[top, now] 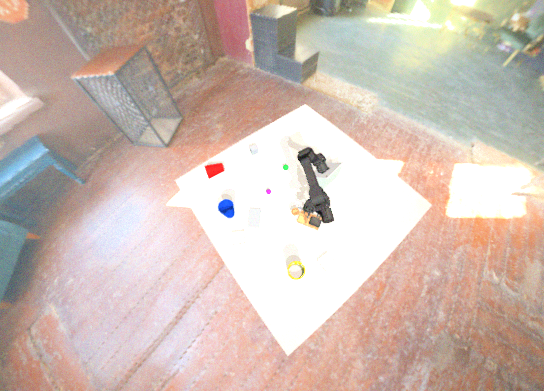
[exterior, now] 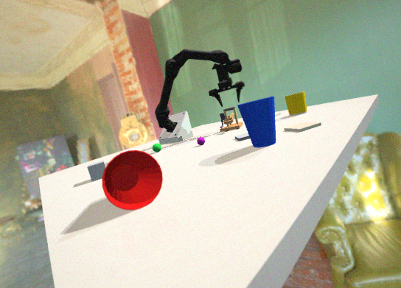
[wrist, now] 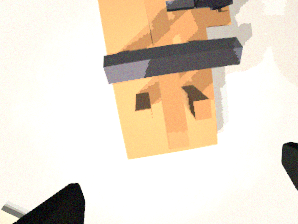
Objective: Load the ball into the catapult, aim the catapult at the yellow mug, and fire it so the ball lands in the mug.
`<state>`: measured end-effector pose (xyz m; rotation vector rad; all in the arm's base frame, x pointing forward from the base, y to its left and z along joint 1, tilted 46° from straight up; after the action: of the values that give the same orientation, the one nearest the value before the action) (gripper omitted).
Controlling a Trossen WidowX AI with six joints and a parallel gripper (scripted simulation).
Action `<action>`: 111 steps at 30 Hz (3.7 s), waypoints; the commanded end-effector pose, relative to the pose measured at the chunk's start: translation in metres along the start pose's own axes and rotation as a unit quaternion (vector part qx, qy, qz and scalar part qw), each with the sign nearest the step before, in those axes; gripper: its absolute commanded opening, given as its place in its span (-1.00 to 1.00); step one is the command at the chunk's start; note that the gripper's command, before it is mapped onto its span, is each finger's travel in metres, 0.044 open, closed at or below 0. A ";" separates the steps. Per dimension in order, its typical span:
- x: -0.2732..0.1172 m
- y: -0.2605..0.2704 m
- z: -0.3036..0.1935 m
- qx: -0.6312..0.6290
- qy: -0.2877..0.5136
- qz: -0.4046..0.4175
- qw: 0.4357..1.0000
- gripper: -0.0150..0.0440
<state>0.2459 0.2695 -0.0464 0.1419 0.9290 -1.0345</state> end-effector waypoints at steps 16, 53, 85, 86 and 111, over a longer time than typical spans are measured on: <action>0.005 0.000 0.001 -0.198 0.000 -0.005 0.980 1.00; -0.001 -0.001 0.000 -0.746 0.002 -0.004 0.666 1.00; -0.006 -0.002 0.000 -0.985 0.003 -0.002 0.173 1.00; -0.006 -0.002 0.000 -0.988 0.003 -0.002 0.156 1.00; 0.043 -0.002 0.001 -1.000 0.003 -0.003 0.004 1.00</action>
<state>0.2533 0.2425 -0.0723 -2.2932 1.4500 1.2712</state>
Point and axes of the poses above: the point midway between the two fingers, 35 mm back from their tips, its own x axis out along the fingers, its own y axis across the jaws, z = x × y, the point moved 3 cm from there along -x, back along the fingers, and after that the axes turned 6 degrees about -x, right-handed, at the moved point
